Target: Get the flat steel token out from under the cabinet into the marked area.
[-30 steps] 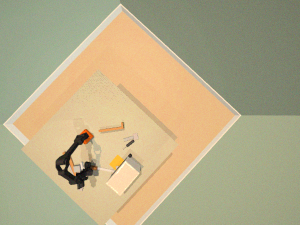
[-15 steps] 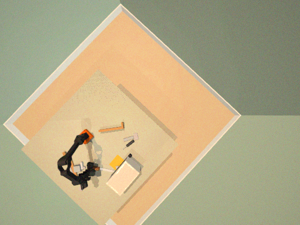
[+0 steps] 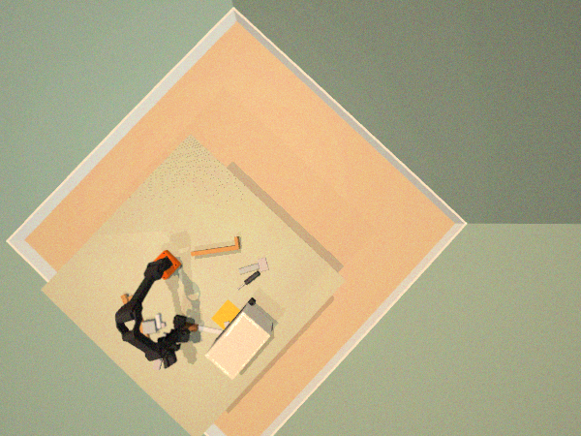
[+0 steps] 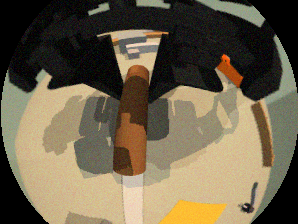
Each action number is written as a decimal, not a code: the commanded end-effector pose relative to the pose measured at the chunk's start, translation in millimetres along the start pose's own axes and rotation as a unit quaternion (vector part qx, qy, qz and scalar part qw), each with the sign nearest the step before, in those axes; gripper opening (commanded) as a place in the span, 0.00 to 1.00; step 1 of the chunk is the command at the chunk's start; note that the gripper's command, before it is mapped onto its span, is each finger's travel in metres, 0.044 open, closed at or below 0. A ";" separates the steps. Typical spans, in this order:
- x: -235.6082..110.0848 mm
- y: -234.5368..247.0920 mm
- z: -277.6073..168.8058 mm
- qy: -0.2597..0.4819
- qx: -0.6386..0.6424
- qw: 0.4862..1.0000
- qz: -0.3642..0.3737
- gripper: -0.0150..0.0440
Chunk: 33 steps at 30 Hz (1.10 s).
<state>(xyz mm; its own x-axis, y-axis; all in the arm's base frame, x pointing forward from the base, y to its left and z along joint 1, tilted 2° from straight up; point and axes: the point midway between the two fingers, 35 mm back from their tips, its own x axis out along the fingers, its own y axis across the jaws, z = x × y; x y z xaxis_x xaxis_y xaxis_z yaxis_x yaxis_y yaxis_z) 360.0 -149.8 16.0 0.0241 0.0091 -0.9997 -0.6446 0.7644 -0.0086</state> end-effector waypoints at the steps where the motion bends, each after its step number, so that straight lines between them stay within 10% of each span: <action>1: -0.2 -0.1 11.1 -0.003 0.000 1.000 -0.001 0.25; 33: 0.4 21.4 25.0 -0.004 0.000 1.000 0.000 0.25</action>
<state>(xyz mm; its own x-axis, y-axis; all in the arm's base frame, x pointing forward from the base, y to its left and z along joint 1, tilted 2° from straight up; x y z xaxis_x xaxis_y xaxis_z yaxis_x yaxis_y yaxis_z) 368.4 -122.7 17.1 0.0318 0.0047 -0.9995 -0.6462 0.7630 -0.0170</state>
